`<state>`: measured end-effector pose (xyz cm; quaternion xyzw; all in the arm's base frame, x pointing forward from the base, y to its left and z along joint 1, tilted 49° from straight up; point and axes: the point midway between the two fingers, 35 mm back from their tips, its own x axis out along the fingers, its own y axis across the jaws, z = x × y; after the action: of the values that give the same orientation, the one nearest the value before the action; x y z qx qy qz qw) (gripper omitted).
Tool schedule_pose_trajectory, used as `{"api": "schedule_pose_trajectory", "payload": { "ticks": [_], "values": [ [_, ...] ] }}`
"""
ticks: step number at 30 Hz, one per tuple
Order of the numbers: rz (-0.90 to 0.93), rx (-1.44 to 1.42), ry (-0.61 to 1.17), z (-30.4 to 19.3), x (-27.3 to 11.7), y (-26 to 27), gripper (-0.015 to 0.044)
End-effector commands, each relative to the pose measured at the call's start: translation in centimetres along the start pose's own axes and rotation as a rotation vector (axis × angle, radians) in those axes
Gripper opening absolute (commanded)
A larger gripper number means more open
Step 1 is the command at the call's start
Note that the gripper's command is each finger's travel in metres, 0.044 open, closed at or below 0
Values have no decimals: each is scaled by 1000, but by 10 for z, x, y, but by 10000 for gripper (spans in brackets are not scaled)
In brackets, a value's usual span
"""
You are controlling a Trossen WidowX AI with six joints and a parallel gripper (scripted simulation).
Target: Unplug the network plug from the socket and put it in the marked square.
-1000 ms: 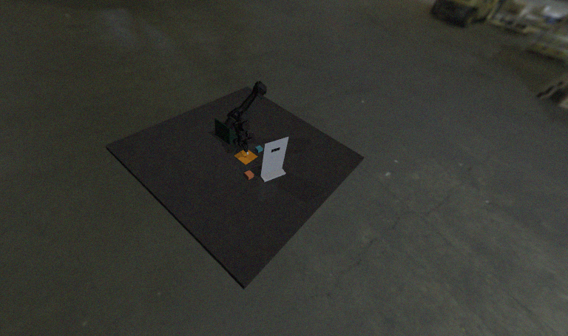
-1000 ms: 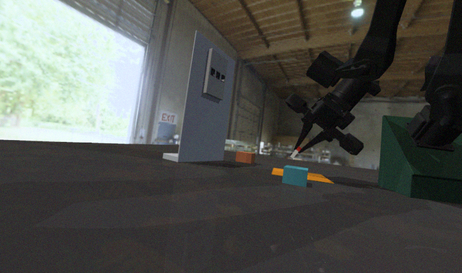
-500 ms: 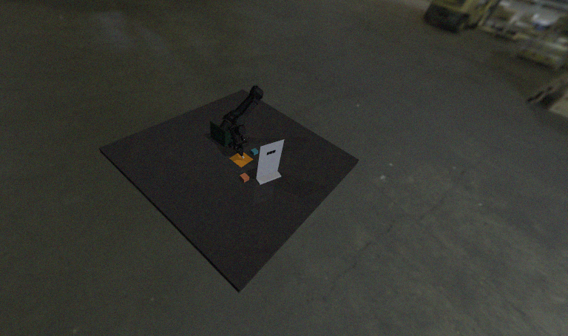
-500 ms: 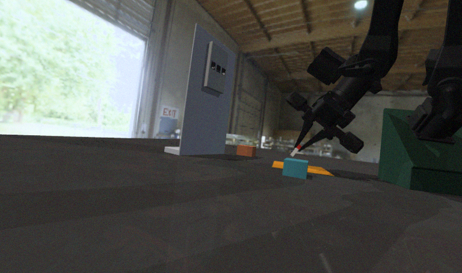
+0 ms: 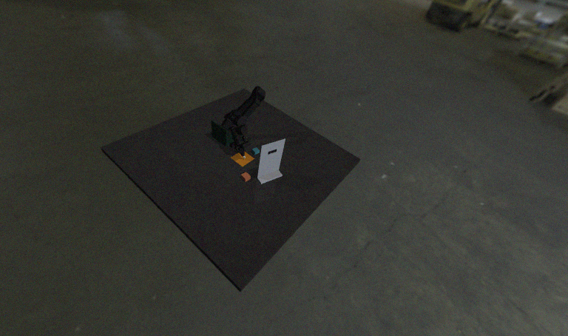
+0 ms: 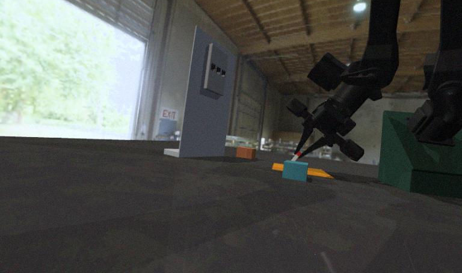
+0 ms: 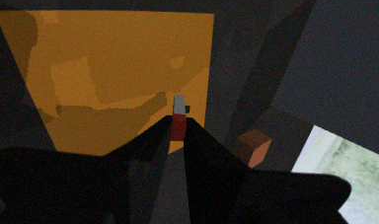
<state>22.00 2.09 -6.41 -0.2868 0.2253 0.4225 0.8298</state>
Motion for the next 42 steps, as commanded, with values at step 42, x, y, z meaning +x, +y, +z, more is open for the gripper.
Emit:
{"api": "schedule_pose_trajectory", "payload": {
  "ticks": [42],
  "values": [
    [2,5,-3,3,7,8,156]
  ]
}}
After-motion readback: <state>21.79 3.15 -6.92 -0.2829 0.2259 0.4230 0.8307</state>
